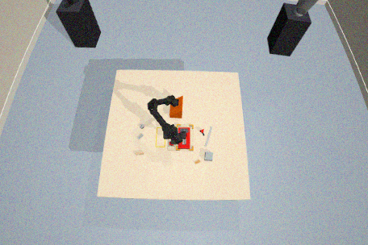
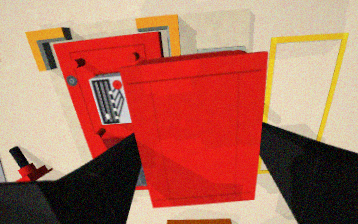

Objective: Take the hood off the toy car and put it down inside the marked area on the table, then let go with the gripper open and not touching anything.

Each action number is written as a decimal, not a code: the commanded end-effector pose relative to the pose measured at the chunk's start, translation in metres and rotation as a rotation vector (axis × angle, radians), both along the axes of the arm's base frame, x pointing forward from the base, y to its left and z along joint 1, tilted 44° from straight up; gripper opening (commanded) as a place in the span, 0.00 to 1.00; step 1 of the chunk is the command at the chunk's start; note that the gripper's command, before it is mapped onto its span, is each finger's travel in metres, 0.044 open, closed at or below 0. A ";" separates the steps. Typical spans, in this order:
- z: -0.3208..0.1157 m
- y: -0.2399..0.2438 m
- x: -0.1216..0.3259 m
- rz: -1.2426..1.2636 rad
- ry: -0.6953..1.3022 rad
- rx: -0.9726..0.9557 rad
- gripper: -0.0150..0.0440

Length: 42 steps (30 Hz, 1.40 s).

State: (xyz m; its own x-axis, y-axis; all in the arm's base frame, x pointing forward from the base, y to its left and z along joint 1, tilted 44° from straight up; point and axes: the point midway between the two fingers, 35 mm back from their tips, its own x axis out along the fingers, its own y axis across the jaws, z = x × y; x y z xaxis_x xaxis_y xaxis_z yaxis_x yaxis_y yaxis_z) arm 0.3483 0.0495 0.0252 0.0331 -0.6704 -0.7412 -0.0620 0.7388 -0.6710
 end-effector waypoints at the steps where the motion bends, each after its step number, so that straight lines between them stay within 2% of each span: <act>1: 0.017 -0.014 -0.002 0.005 -0.006 -0.001 0.25; 23: 0.091 -0.095 -0.038 -0.006 -0.018 -0.019 0.25; 42: 0.084 -0.105 -0.038 -0.007 -0.019 -0.019 0.25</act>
